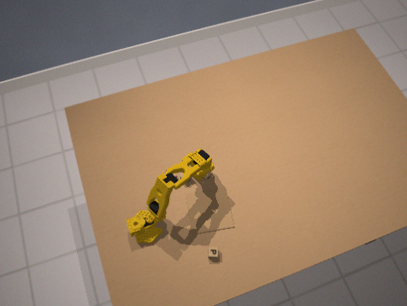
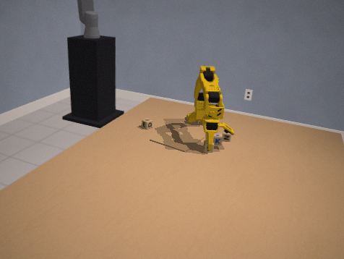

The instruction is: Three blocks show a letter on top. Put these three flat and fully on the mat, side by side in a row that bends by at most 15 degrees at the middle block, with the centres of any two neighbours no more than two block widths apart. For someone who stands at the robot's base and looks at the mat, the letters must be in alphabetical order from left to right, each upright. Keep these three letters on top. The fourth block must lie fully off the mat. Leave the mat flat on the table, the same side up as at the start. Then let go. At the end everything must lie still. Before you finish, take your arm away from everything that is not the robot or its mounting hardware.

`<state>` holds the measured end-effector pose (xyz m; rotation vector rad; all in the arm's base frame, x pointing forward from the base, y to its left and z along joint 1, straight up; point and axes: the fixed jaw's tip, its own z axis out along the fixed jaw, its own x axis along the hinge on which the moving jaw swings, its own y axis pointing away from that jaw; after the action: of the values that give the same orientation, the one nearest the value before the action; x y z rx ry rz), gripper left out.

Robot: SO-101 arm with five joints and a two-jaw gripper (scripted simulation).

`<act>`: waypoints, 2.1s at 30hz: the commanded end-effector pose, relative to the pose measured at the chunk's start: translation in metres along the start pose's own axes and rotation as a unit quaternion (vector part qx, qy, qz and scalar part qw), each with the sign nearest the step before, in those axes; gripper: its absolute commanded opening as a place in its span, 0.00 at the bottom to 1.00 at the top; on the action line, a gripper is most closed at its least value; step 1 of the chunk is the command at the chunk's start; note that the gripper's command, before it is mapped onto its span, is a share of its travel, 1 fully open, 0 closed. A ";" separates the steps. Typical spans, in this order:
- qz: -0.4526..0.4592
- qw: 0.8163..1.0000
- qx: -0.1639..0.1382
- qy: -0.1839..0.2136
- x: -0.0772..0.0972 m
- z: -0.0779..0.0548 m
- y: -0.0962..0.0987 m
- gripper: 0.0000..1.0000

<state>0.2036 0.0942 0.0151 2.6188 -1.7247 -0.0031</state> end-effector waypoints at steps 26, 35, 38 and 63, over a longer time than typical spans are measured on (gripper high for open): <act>0.000 0.999 0.039 -0.002 0.001 -0.015 -0.018 0.16; 0.000 0.999 0.039 -0.002 0.001 -0.015 -0.018 0.07; 0.000 0.999 0.039 -0.002 0.001 -0.015 -0.018 0.02; 0.000 0.999 0.045 -0.002 0.001 -0.046 -0.017 0.00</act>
<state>0.2097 0.0969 0.0368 2.6174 -1.7239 -0.0045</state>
